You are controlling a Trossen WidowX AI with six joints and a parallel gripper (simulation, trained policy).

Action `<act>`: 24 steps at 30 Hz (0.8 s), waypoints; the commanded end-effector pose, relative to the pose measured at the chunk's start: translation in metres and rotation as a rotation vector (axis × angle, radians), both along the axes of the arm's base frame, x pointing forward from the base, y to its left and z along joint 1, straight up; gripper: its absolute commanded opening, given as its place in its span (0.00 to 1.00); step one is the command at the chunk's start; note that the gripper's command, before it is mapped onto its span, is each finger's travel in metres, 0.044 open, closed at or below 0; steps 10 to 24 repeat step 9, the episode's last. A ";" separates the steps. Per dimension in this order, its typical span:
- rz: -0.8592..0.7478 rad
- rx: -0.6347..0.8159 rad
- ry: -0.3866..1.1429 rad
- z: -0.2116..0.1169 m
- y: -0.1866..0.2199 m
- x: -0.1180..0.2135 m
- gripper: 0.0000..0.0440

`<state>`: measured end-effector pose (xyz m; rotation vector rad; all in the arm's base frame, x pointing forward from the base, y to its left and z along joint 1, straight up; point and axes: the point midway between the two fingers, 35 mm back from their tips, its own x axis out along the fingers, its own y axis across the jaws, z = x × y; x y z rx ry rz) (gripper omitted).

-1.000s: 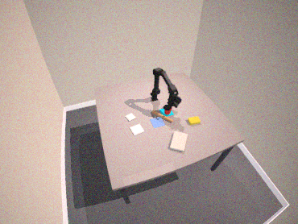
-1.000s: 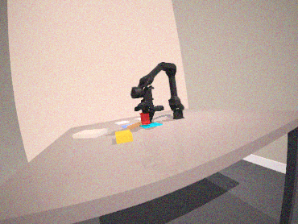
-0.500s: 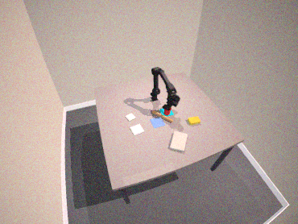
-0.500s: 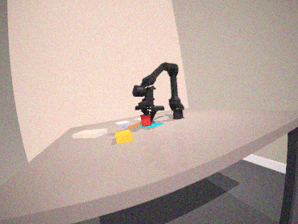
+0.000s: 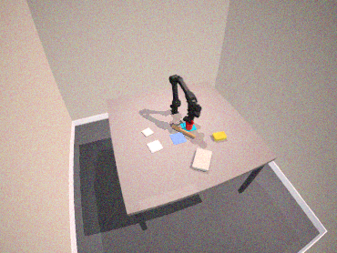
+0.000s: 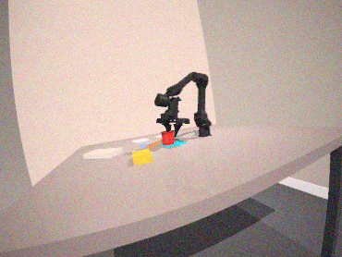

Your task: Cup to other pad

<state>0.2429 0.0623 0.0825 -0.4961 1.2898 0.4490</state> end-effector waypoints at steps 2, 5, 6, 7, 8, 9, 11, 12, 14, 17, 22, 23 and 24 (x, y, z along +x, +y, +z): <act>0.008 0.015 -0.015 0.002 0.000 -0.003 0.43; 0.010 0.026 -0.035 0.006 0.000 -0.004 0.47; 0.010 0.030 -0.042 0.008 0.000 -0.004 0.49; 0.010 0.033 -0.048 0.009 0.000 -0.004 0.51; 0.010 0.037 -0.054 0.011 0.000 -0.005 0.53; 0.010 0.040 -0.061 0.013 0.000 -0.005 0.54; 0.010 0.040 -0.061 0.013 0.000 -0.005 0.54; 0.010 0.040 -0.061 0.013 0.000 -0.005 0.54; 0.010 0.040 -0.061 0.013 0.000 -0.005 0.54; 0.010 0.040 -0.061 0.013 0.000 -0.005 0.54; 0.010 0.040 -0.061 0.013 0.000 -0.005 0.54; 0.010 0.040 -0.061 0.013 0.000 -0.005 0.54; 0.010 0.040 -0.061 0.013 0.000 -0.005 0.54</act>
